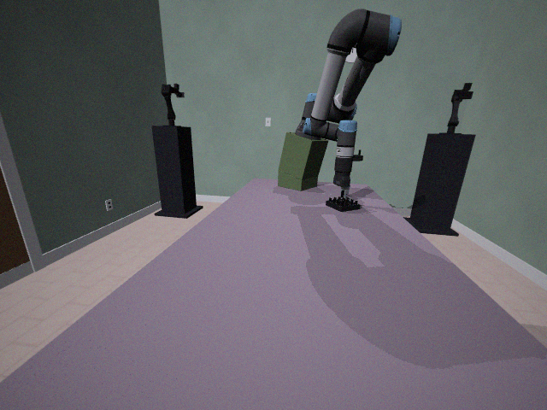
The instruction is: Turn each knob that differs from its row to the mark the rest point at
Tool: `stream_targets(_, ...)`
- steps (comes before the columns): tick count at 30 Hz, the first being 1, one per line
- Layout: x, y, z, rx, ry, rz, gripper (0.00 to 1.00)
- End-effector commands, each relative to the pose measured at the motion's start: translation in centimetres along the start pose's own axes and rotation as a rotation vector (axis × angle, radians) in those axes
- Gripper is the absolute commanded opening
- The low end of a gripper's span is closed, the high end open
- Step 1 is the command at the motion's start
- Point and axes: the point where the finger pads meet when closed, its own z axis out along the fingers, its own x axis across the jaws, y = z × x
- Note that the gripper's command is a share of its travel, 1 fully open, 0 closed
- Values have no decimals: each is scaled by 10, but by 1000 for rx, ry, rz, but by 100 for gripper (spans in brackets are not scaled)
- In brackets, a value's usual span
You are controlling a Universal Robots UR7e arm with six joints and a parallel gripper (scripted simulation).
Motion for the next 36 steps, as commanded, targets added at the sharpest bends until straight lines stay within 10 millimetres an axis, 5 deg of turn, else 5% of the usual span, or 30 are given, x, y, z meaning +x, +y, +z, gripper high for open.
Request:
stream_targets(1,0,0,0,0,1,0,46)
stream_targets(36,0,0,-38,0,1,0,46)
